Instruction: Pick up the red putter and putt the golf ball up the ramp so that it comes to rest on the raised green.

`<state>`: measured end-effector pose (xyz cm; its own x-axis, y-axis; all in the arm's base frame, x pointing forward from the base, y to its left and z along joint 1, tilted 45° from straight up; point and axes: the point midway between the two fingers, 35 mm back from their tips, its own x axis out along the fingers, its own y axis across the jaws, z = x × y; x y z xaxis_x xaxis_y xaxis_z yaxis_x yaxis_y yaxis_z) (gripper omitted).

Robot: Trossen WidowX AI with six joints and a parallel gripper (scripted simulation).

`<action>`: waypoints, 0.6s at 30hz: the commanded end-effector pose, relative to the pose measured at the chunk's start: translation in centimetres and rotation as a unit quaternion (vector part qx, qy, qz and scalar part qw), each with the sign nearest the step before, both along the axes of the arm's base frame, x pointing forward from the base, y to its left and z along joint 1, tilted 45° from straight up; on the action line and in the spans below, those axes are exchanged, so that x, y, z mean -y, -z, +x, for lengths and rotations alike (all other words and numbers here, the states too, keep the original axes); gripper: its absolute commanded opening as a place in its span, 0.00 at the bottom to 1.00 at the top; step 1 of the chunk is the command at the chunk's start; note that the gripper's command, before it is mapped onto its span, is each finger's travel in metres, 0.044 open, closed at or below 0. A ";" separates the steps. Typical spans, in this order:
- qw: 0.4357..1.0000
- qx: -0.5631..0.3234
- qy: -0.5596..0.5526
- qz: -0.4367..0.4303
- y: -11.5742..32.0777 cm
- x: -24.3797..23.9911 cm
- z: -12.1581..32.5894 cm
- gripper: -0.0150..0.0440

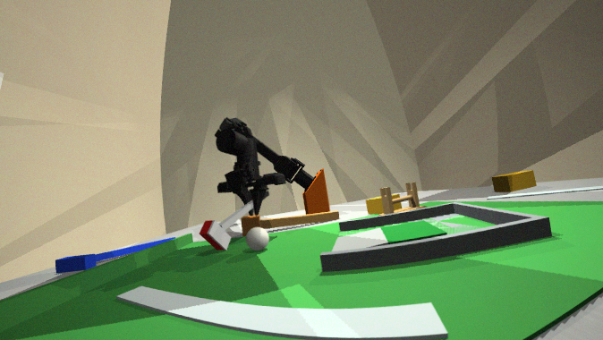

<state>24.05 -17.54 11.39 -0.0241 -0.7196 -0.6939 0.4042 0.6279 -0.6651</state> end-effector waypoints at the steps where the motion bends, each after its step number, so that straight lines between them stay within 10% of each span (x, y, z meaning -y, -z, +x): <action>1: 1.000 0.002 -0.004 0.001 -0.6 0.5 -0.2 0.25; 18: 1.000 0.003 -0.004 0.004 8.6 -8.4 5.2 0.25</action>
